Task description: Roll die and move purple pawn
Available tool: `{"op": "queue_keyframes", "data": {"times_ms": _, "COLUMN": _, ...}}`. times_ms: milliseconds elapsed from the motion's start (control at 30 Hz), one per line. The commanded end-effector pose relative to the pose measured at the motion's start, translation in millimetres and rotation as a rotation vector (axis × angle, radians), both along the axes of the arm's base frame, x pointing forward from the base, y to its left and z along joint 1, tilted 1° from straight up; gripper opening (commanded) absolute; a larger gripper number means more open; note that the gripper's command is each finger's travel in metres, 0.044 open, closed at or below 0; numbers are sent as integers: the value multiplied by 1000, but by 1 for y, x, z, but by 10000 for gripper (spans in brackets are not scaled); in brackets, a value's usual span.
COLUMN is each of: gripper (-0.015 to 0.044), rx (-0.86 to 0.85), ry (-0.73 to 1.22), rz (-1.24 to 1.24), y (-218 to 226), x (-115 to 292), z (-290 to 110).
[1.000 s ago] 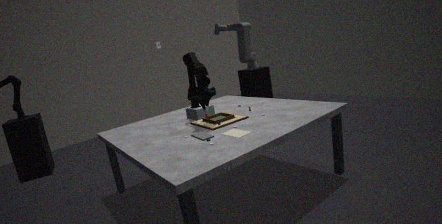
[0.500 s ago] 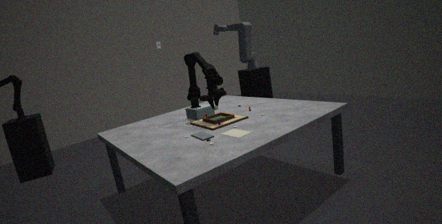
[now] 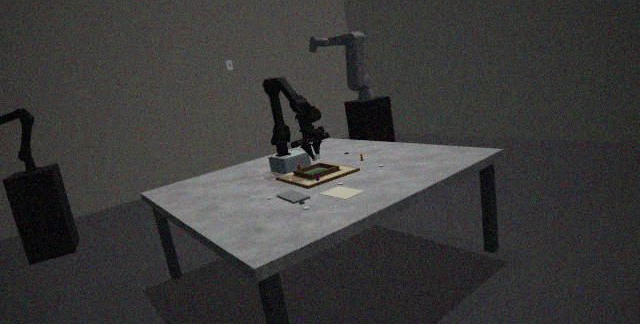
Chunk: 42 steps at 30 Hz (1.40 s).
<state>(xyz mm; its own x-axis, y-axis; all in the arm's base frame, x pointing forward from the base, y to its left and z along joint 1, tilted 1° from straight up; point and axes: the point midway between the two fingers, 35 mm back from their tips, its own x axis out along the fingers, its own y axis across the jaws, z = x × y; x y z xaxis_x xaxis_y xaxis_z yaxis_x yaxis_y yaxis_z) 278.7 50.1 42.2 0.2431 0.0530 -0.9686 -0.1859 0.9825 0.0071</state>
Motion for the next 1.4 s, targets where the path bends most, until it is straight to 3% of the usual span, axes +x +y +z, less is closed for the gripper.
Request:
{"op": "queue_keyframes", "data": {"times_ms": 0, "gripper": 0, "rx": 27, "ry": -113, "rz": -4, "y": 1, "x": 1, "z": -5}}
{"op": "queue_keyframes", "data": {"times_ms": 500, "gripper": 0, "rx": 114, "ry": -592, "rz": -7, "y": 1, "x": 6, "z": -6}}
{"op": "queue_keyframes", "data": {"times_ms": 933, "gripper": 0, "rx": 115, "ry": -595, "rz": -7, "y": -4, "x": -30, "z": 32}}
{"op": "queue_keyframes", "data": {"times_ms": 1367, "gripper": 0, "rx": 113, "ry": -598, "rz": -4, "y": -5, "x": -31, "z": 33}}
